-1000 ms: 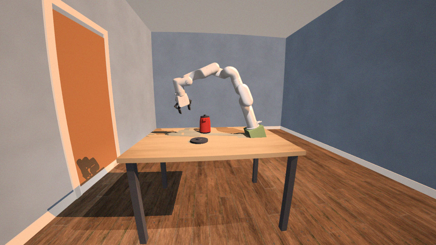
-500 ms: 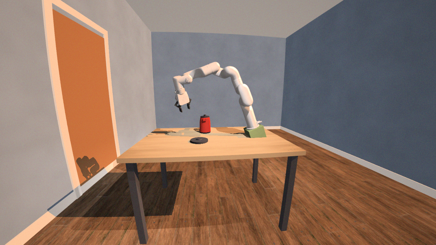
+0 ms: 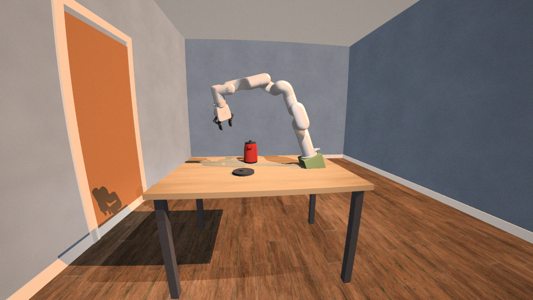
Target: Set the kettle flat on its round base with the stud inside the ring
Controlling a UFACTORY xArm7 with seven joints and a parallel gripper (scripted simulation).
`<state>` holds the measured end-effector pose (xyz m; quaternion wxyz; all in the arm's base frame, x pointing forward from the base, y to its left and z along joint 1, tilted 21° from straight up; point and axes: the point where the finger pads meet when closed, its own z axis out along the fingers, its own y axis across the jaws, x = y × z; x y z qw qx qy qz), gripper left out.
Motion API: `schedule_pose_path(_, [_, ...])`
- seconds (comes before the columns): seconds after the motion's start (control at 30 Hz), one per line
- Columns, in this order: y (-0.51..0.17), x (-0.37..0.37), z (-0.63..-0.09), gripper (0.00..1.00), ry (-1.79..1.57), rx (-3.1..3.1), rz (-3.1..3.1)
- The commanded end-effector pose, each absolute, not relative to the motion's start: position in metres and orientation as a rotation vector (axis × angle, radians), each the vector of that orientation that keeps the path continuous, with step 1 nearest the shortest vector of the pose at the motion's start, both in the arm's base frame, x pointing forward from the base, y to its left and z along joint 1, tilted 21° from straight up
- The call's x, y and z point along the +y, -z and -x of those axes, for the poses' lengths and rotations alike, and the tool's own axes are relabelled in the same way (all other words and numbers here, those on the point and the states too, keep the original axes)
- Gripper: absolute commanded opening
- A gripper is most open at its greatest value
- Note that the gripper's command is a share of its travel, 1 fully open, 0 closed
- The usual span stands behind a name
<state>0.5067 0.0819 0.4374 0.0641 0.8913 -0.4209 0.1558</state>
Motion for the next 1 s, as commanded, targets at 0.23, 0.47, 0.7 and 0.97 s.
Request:
schedule_pose_path(0.23, [-0.447,0.081,-0.504,0.81,-0.473,-1.272,-2.692])
schedule_pose_path(0.47, [-0.443,0.066,-0.502,0.81,-0.461,-1.309,-2.687])
schedule_pose_path(0.7, [-0.433,0.024,-0.496,0.81,-0.43,-1.416,-2.673])
schedule_pose_path(0.97, [-0.418,-0.036,-0.479,0.81,-0.389,-1.593,-2.65])
